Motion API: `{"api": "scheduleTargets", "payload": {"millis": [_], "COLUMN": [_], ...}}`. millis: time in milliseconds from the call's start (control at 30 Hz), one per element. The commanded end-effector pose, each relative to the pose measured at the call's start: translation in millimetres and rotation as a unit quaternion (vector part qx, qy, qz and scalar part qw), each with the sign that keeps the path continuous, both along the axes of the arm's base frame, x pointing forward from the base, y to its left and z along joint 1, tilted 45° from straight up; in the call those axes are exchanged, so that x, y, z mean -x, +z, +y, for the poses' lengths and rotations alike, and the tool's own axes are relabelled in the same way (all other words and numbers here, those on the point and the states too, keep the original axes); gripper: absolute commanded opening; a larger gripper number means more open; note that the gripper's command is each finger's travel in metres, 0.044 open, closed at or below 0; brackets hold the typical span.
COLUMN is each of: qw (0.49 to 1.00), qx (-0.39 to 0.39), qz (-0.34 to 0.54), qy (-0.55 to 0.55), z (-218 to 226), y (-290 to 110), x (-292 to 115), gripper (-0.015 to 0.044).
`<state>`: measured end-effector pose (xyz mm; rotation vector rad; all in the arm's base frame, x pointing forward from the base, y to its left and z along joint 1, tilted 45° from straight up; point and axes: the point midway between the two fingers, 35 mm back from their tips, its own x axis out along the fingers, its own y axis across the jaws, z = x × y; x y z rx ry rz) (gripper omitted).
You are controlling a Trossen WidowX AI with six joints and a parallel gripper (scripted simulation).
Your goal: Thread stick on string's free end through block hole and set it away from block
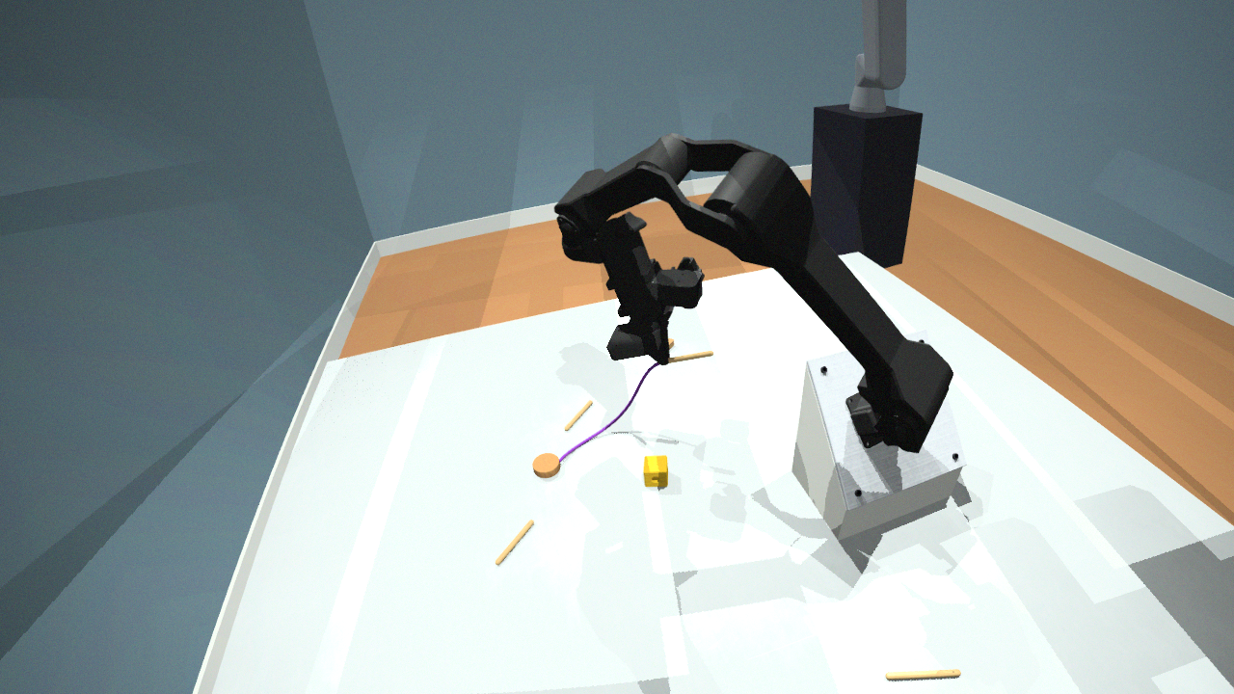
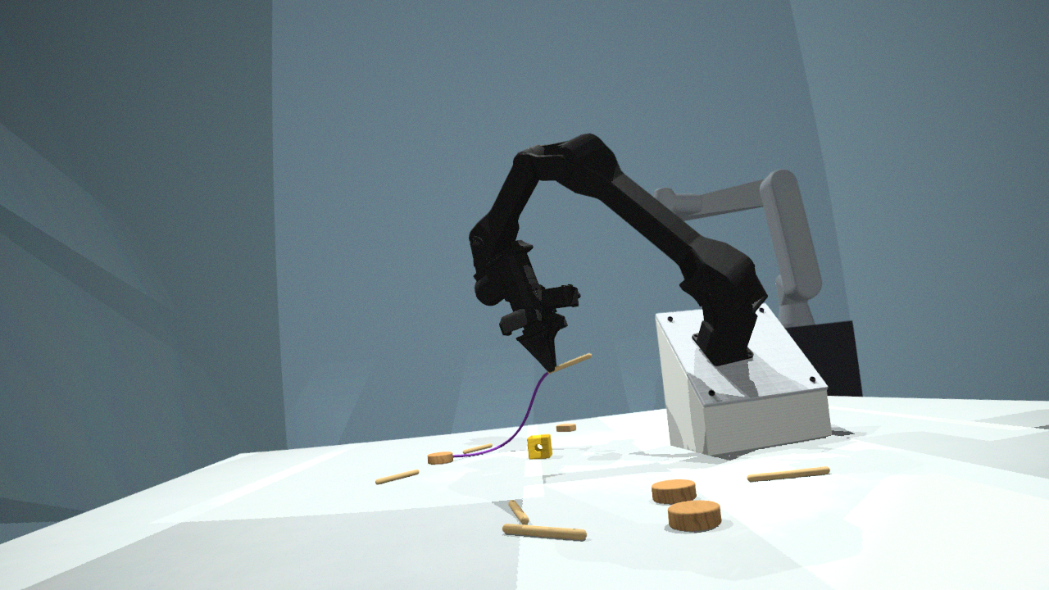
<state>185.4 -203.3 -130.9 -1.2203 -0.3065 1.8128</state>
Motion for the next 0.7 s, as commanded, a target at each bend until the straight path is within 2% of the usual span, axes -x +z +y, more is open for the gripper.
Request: {"api": "scheduleTargets", "payload": {"millis": [0, 467, 667], "qw": [1.000, 1.000, 0.994], "qx": [0.001, -0.010, -0.022], "qz": [0.005, 0.021, 0.090], "qy": [0.005, 0.013, -0.064], "z": [-4, -9, -17], "y": [3, 15, 8], "x": [-4, -12, -12], "gripper": [0.0000, 0.0000, 0.0000]}}
